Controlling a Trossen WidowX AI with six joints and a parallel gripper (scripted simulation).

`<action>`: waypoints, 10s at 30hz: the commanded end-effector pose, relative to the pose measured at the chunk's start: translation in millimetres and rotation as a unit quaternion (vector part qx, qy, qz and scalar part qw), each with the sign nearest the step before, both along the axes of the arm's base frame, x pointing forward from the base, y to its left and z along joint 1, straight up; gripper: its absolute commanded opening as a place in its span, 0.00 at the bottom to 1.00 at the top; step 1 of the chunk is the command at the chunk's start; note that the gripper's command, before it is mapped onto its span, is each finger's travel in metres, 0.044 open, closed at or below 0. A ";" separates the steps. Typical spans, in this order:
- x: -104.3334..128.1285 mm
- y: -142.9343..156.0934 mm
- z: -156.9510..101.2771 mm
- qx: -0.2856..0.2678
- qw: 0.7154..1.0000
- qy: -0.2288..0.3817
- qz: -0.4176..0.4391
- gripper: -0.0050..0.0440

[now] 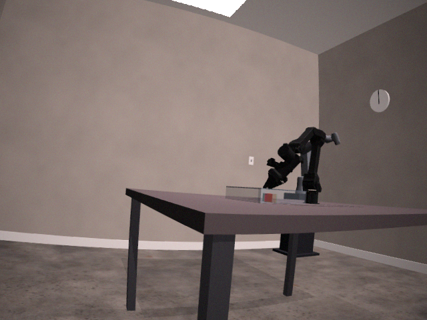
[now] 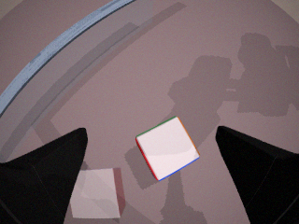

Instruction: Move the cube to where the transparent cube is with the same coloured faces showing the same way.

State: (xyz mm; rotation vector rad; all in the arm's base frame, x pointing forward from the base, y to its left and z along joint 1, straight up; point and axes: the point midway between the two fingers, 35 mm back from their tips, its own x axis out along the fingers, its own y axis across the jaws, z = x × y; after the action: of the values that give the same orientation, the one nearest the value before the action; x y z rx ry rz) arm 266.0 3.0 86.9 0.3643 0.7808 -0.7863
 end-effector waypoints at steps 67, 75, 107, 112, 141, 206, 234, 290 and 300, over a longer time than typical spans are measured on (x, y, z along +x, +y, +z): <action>5.0 -20.5 24.6 0.196 0.912 0.286 0.221 0.67; 5.4 -20.6 12.9 0.196 0.912 0.286 0.221 0.67; 6.9 -20.7 -32.8 0.196 0.912 0.286 0.221 0.67; 6.5 -20.6 -39.1 0.196 0.911 0.286 0.221 0.67; 13.6 -21.1 24.4 0.196 0.912 0.286 0.221 0.10; 17.6 16.2 66.1 -0.073 0.505 0.345 0.788 0.10; 22.3 37.4 52.7 -0.213 0.141 0.293 0.921 0.10; 25.7 48.8 -35.4 -0.271 -0.056 0.246 0.929 0.10; 25.7 48.8 -42.8 -0.271 -0.056 0.246 0.929 0.10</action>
State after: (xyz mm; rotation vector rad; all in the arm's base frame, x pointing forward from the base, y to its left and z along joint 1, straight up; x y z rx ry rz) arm 289.3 50.9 41.3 2.5089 -0.9378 -2.4792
